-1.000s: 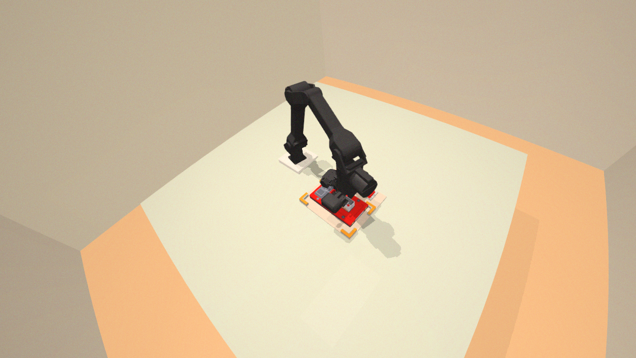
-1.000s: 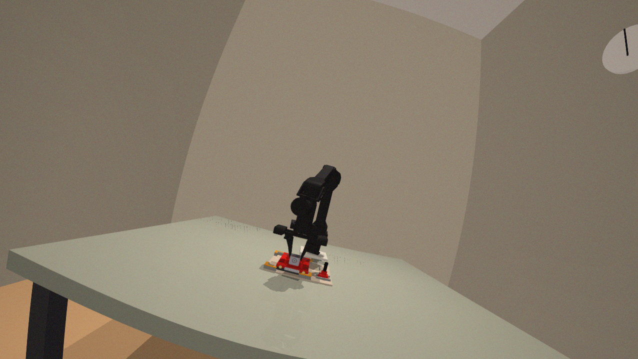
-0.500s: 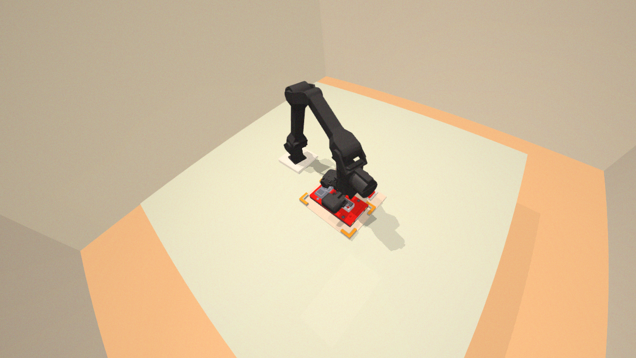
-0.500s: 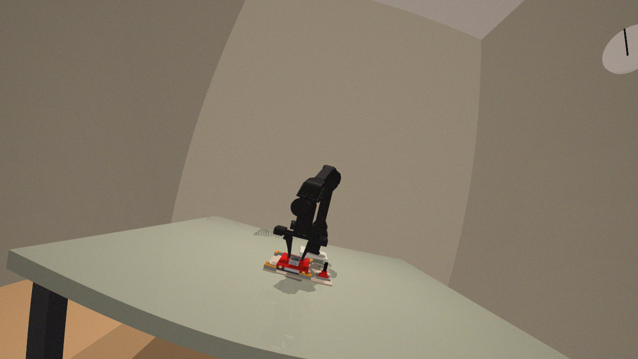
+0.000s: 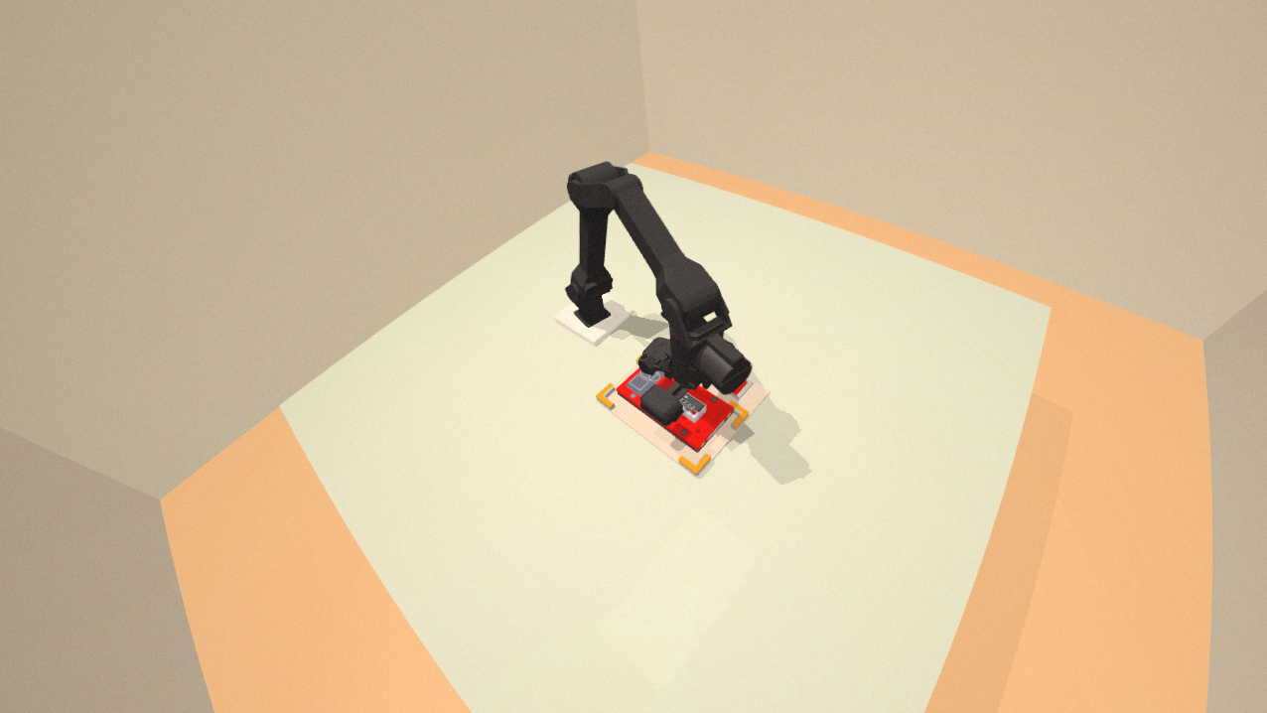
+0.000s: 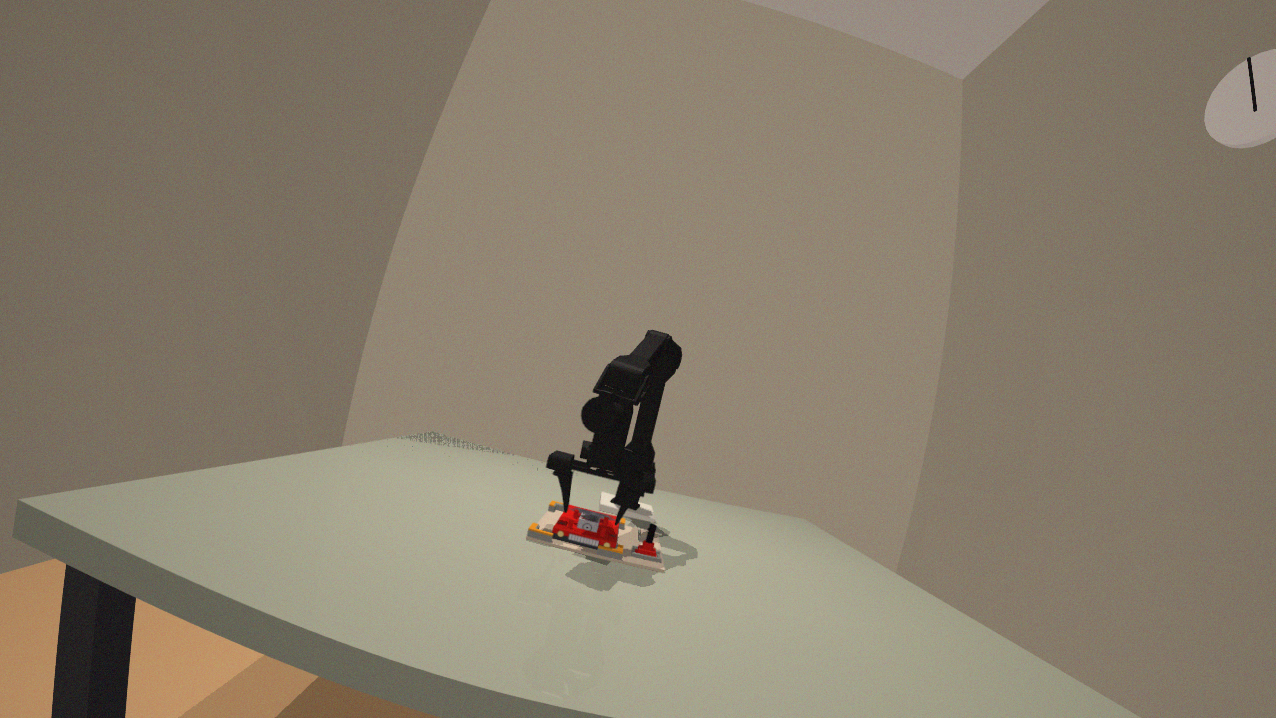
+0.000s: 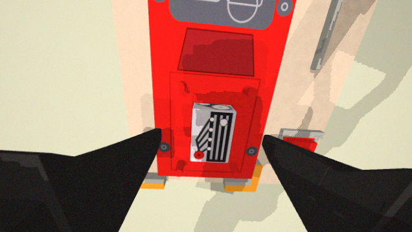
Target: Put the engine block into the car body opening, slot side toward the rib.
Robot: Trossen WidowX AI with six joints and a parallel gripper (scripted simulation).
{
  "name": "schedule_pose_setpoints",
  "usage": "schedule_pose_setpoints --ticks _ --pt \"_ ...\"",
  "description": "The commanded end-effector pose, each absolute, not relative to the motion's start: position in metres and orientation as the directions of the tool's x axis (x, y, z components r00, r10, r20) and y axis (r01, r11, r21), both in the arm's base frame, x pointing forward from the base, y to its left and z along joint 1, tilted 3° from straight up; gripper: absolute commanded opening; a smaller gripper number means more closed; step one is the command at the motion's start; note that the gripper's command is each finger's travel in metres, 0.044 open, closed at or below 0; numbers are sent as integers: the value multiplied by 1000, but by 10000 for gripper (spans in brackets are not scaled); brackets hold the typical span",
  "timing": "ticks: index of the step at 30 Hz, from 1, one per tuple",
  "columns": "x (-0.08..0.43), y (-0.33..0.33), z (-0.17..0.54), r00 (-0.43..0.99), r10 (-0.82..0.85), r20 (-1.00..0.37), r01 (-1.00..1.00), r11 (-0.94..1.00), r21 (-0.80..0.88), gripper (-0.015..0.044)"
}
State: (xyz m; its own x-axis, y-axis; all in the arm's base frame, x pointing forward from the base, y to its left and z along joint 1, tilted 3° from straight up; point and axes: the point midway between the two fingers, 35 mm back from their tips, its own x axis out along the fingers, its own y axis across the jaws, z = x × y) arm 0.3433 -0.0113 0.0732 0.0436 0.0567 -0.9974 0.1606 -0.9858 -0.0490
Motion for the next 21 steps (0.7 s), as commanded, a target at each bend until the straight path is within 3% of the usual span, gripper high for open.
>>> schedule_pose_setpoints --ticks 1,14,21 --pt "344 -12 73 45 53 -998 160 -986 -45 440" --pt "344 -13 88 47 56 -997 157 -986 -47 440" --pt "344 -13 88 47 56 -997 157 -986 -47 256"
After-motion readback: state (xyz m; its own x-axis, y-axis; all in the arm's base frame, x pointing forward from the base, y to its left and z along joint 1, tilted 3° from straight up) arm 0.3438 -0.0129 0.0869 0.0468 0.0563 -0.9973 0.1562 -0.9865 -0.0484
